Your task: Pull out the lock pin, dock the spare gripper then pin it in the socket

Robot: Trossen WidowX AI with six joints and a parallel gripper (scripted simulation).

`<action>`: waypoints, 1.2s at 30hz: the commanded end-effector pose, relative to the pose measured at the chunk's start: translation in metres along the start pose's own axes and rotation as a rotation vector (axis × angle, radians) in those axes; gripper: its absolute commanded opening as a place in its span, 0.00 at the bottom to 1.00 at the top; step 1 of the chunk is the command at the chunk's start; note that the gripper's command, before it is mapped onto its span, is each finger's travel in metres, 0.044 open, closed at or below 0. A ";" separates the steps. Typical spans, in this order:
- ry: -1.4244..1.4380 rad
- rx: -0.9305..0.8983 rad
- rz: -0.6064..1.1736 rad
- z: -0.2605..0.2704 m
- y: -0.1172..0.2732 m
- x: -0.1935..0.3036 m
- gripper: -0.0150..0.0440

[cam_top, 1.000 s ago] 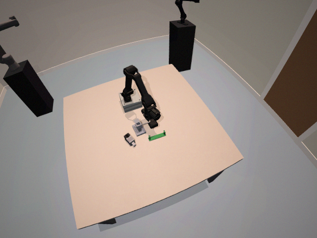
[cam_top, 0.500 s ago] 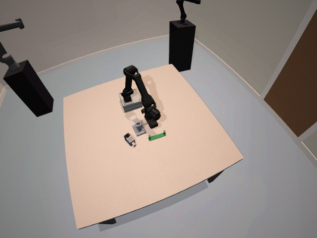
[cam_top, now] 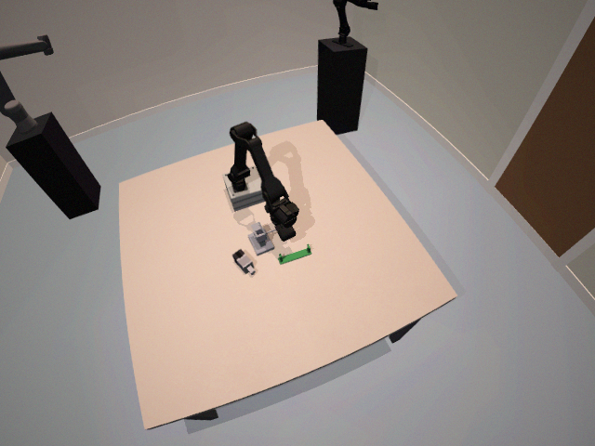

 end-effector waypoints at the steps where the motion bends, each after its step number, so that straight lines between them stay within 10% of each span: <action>1: 0.008 0.000 -0.042 -0.001 0.002 -0.002 0.25; 36: 0.011 -0.009 -0.064 -0.002 0.003 -0.026 0.25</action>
Point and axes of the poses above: the point midway between the two fingers, 35 mm back from their tips, its own y axis back along the fingers, its own z axis across the jaws, x = y × z, the point moved 6 cm from there along y, back along the fingers
